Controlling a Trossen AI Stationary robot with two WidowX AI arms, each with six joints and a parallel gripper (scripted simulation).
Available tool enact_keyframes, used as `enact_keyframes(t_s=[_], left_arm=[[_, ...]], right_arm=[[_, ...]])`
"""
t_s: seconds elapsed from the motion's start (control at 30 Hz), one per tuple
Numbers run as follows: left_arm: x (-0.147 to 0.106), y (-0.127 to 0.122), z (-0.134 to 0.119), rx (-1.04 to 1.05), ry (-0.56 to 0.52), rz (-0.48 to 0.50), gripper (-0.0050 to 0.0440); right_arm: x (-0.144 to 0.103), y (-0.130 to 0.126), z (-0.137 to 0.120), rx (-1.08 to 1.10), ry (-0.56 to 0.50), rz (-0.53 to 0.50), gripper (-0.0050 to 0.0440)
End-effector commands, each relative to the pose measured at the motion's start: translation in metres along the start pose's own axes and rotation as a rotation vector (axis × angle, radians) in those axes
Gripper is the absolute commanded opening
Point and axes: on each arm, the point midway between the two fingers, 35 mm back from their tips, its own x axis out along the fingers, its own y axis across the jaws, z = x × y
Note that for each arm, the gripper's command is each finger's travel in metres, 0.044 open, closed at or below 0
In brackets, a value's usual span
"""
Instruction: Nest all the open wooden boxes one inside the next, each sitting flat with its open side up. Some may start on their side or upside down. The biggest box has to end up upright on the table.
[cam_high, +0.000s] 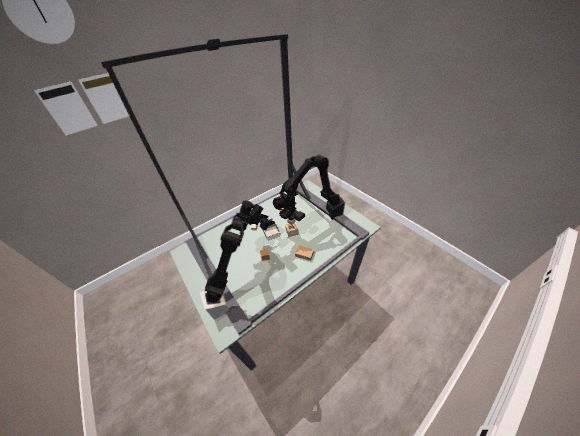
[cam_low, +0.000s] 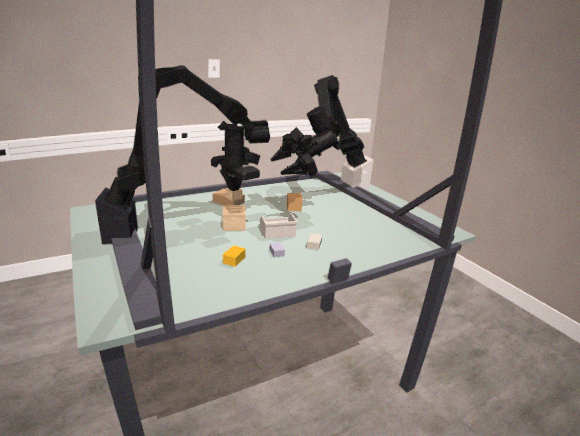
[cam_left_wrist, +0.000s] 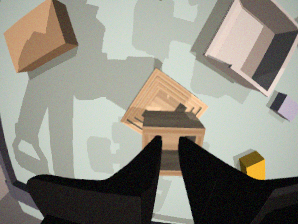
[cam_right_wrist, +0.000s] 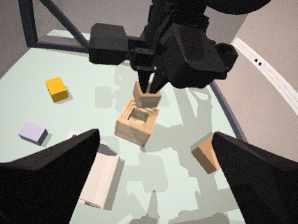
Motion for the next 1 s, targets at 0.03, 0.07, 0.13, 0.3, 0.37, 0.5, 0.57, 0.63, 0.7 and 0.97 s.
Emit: enact_keyframes(t_s=[0.03, 0.07, 0.13, 0.3, 0.37, 0.5, 0.57, 0.63, 0.7, 0.97], left_arm=[[-0.005, -0.001, 0.004, 0.003, -0.015, -0.006, 0.0136], [-0.005, -0.001, 0.004, 0.003, -0.015, -0.006, 0.0136], [-0.005, -0.001, 0.004, 0.003, -0.015, -0.006, 0.0136], [-0.005, -0.001, 0.004, 0.003, -0.015, -0.006, 0.0136], [-0.005, -0.001, 0.004, 0.003, -0.015, -0.006, 0.0136], [-0.005, -0.001, 0.004, 0.003, -0.015, -0.006, 0.0136], [-0.005, -0.001, 0.004, 0.003, -0.015, -0.006, 0.0136], [-0.005, -0.001, 0.004, 0.003, -0.015, -0.006, 0.0136], [-0.005, -0.001, 0.004, 0.003, -0.015, -0.006, 0.0136], [-0.005, -0.001, 0.004, 0.003, -0.015, -0.006, 0.0136]], right_arm=[[-0.014, 0.014, 0.006, 0.026, -0.051, -0.037, 0.0400], [-0.017, 0.016, 0.006, 0.032, -0.056, -0.044, 0.0400], [-0.022, 0.020, 0.005, 0.045, -0.063, -0.056, 0.0400], [-0.036, 0.030, 0.002, 0.080, -0.073, -0.086, 0.0400], [-0.039, 0.031, 0.002, 0.086, -0.073, -0.091, 0.0400], [-0.051, 0.038, -0.002, 0.118, -0.072, -0.111, 0.0400], [-0.057, 0.041, -0.005, 0.128, -0.068, -0.118, 0.0400], [-0.062, 0.043, -0.008, 0.140, -0.064, -0.125, 0.0400], [-0.067, 0.046, -0.010, 0.154, -0.060, -0.131, 0.0400], [-0.080, 0.051, -0.018, 0.184, -0.042, -0.144, 0.0400]])
